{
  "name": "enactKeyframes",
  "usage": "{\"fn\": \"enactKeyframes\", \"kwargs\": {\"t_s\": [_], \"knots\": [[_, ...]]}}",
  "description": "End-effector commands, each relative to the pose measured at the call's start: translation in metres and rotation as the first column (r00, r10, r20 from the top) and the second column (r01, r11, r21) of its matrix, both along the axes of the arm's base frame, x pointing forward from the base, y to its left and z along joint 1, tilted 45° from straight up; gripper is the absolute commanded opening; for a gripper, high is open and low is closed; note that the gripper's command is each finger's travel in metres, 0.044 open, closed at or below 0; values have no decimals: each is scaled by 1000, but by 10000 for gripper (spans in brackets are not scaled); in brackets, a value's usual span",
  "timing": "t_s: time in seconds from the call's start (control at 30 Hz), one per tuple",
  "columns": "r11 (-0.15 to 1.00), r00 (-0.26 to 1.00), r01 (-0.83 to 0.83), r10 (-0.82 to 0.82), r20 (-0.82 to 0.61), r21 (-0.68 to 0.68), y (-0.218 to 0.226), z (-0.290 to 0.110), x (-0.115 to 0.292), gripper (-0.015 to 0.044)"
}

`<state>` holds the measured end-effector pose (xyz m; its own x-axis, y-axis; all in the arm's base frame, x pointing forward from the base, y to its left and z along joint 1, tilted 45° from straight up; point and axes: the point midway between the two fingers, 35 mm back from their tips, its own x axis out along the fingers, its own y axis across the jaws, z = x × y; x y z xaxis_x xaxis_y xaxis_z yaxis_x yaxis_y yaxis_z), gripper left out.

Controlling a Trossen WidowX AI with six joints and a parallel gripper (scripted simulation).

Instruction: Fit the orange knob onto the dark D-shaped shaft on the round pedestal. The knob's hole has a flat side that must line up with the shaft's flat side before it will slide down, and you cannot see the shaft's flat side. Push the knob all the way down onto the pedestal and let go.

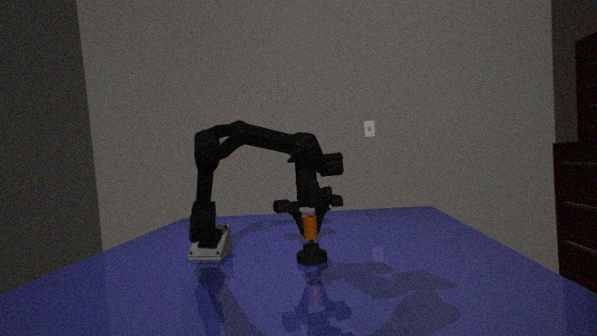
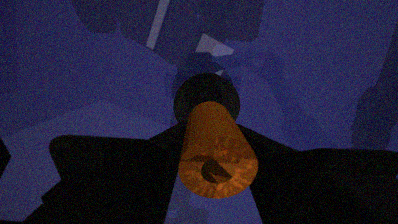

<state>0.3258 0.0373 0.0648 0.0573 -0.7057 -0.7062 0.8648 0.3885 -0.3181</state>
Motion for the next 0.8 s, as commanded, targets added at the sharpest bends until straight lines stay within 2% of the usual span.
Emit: {"fn": "enactKeyframes", "kwargs": {"t_s": [0.0,0.53,0.77], "knots": [[1000,1000,2,-2,5,1,-1,-1,0,0],[1000,1000,2,-2,5,1,2,2,-1,0],[990,979,141,-143,143,23,2,1,1,0]]}}
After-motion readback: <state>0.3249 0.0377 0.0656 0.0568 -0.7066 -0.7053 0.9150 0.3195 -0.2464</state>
